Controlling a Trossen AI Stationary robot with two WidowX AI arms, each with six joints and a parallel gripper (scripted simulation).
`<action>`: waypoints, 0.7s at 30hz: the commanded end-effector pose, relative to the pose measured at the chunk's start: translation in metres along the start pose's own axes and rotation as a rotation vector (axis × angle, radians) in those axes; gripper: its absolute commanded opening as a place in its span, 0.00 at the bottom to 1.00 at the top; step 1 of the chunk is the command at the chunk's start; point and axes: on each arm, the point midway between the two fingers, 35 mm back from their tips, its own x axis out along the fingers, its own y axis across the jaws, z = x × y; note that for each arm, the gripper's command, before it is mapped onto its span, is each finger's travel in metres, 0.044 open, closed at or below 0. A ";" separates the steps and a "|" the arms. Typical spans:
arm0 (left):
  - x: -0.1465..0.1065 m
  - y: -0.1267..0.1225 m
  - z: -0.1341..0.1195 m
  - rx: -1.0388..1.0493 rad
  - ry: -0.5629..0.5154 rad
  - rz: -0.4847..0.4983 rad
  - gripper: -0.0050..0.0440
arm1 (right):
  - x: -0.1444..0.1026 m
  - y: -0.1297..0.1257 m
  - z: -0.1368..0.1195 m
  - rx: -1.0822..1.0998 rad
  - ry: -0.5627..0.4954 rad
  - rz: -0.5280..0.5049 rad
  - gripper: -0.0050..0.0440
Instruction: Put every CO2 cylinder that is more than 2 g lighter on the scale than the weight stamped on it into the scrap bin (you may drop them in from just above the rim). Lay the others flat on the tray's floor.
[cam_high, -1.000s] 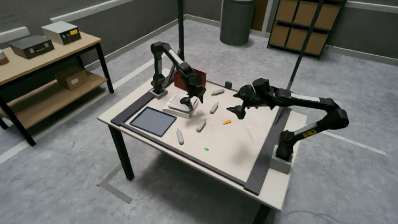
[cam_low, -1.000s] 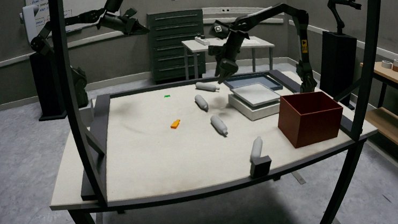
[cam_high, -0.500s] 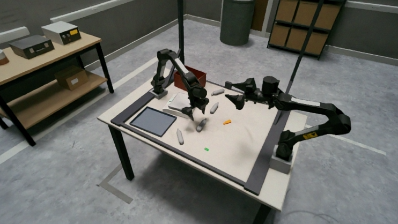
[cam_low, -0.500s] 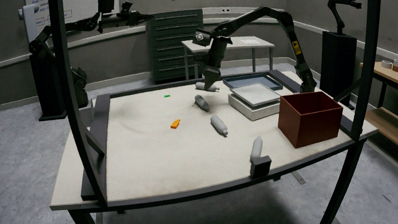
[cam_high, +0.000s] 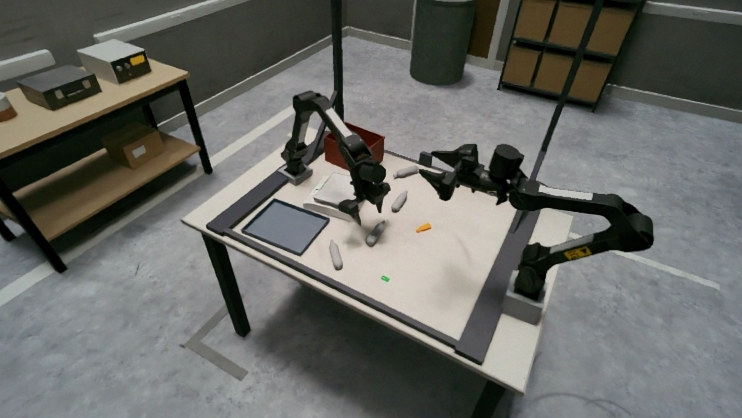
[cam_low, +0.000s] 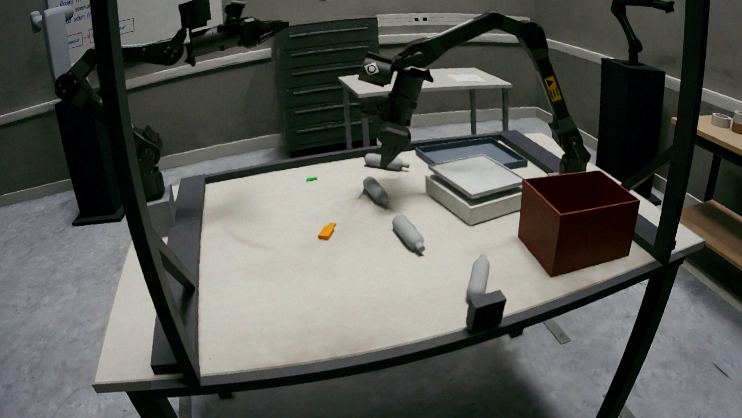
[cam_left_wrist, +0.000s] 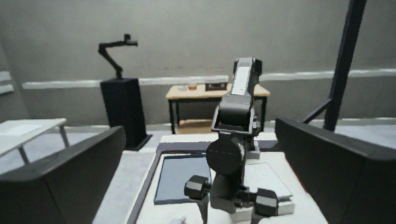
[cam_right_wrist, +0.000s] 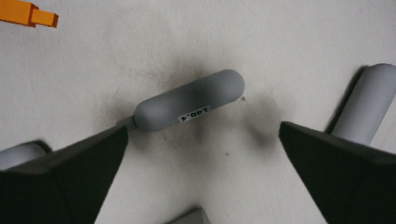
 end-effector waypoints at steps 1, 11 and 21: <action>0.000 -0.001 0.003 0.003 -0.010 -0.001 1.00 | -0.011 0.000 0.008 0.001 -0.034 -0.001 1.00; 0.003 0.001 0.001 0.053 0.143 -0.031 1.00 | -0.002 0.006 0.013 -0.288 0.021 0.004 0.62; -0.007 0.003 -0.011 0.093 0.374 -0.087 1.00 | 0.007 0.015 0.017 -0.761 0.100 0.045 0.62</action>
